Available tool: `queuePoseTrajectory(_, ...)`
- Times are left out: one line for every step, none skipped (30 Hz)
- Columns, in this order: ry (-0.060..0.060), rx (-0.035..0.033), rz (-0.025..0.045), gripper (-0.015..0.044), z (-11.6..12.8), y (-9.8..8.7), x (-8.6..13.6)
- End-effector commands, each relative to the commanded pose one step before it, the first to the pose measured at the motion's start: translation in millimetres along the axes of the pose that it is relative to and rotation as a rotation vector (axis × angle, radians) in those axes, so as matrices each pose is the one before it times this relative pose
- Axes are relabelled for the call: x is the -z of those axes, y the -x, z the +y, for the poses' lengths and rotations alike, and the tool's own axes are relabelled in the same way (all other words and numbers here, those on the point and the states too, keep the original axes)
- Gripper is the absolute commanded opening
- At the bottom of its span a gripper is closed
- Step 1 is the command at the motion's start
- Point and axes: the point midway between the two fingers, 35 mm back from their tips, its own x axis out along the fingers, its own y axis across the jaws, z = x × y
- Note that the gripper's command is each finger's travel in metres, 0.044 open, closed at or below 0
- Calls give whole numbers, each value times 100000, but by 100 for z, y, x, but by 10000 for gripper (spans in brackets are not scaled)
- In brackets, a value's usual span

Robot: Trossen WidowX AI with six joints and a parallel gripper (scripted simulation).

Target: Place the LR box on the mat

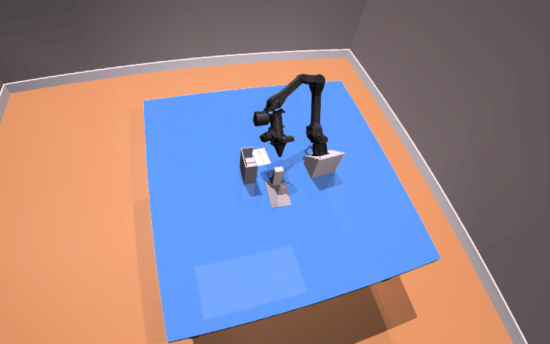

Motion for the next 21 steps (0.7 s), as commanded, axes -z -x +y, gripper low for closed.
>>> queuePoseTrajectory(-9066, 2780, 2468, 0, 106, -65, -157)
queuePoseTrajectory(-2351, 673, 671, 0, 33, -51, 2)
queuePoseTrajectory(-2346, 697, 645, 0, 33, -50, 2)
queuePoseTrajectory(-2341, 720, 619, 0, 34, -49, 2)
queuePoseTrajectory(-2337, 742, 592, 0, 34, -48, 2)
queuePoseTrajectory(-2332, 764, 565, 0, 34, -47, 2)
queuePoseTrajectory(-2327, 784, 536, 0, 35, -46, 2)
queuePoseTrajectory(-2322, 803, 507, 0, 35, -45, 2)
queuePoseTrajectory(-2318, 821, 477, 0, 35, -44, 2)
queuePoseTrajectory(-2313, 838, 446, 0, 36, -43, 2)
queuePoseTrajectory(-2309, 854, 415, 0, 36, -42, 2)
queuePoseTrajectory(-2305, 868, 384, 0, 37, -40, 3)
queuePoseTrajectory(-2300, 882, 351, 0, 37, -39, 3)
queuePoseTrajectory(-2296, 895, 318, 0, 38, -38, 3)
queuePoseTrajectory(-2292, 906, 285, 0, 38, -37, 3)
queuePoseTrajectory(-2288, 916, 252, 0, 39, -36, 4)
queuePoseTrajectory(-2284, 925, 218, 0, 39, -35, 4)
queuePoseTrajectory(-2280, 932, 183, 0, 40, -34, 4)
queuePoseTrajectory(-2276, 939, 149, 0, 40, -33, 4)
queuePoseTrajectory(-2272, 944, 114, 0, 41, -31, 5)
queuePoseTrajectory(-2268, 948, 79, 0, 41, -30, 5)
